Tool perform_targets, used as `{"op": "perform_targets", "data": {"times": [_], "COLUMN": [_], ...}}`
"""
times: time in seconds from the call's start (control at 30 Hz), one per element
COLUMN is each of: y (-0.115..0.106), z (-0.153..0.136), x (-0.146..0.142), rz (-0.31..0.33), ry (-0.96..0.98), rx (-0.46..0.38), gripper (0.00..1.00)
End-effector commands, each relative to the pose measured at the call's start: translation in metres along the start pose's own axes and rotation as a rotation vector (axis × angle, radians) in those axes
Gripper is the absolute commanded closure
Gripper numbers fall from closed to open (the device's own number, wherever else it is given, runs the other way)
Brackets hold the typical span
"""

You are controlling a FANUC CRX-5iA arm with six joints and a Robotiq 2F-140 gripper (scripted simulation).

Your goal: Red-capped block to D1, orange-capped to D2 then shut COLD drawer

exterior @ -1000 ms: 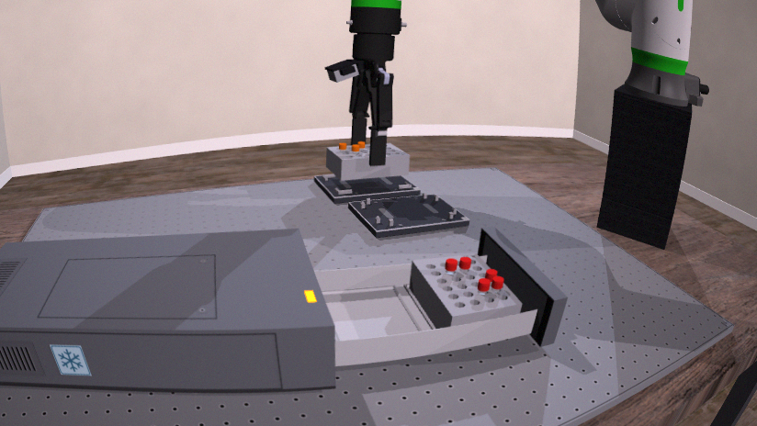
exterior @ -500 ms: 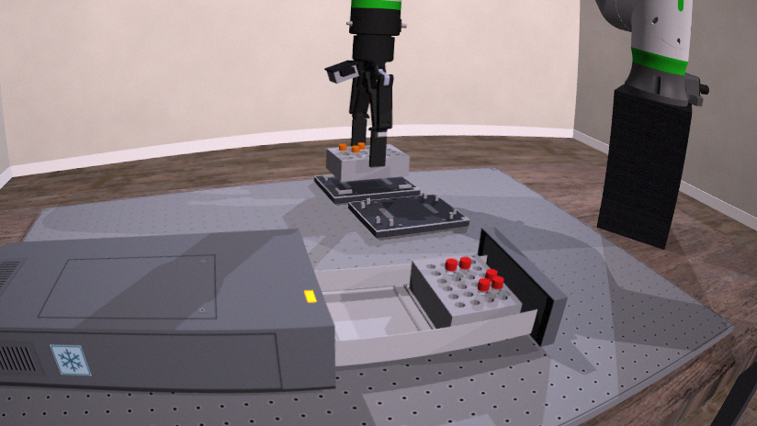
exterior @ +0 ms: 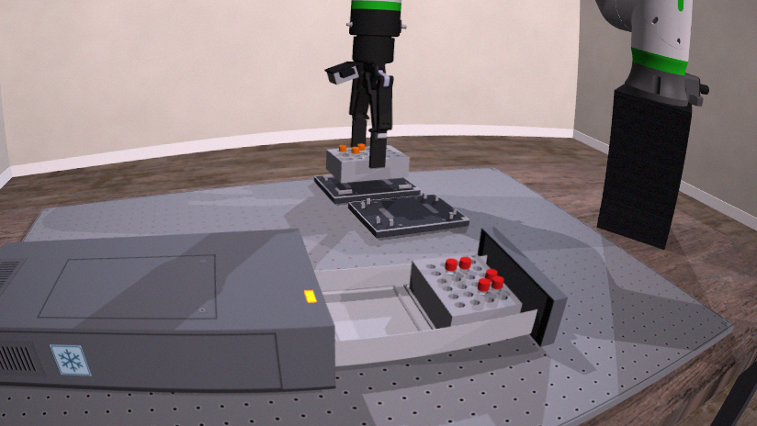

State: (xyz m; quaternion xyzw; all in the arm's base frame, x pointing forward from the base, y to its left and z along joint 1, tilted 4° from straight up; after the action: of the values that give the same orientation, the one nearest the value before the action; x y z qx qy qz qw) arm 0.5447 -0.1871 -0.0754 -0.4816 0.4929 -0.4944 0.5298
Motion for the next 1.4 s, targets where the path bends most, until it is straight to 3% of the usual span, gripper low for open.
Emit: {"op": "perform_targets", "data": {"times": [0.0,1.37], "y": [-0.0005,0.0057], "z": [0.0007,0.0007], "x": [0.0003,0.0003], "rz": [-0.001,-0.001], "ry": [0.0,0.0], "rx": [0.002,0.002], "gripper": [0.9,0.9]}}
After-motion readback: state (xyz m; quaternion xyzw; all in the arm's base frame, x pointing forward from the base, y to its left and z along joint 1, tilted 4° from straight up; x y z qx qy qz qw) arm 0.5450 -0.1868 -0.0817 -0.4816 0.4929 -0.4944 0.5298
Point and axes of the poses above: the point where the finger pads meet when closed, its own y axis out along the fingers, its own x axis across the jaws, z = x × y, the point moved 10 cm from there along -y, back along the fingers, and after that the axes turned 12 degrees about y, right-handed, at the moved point
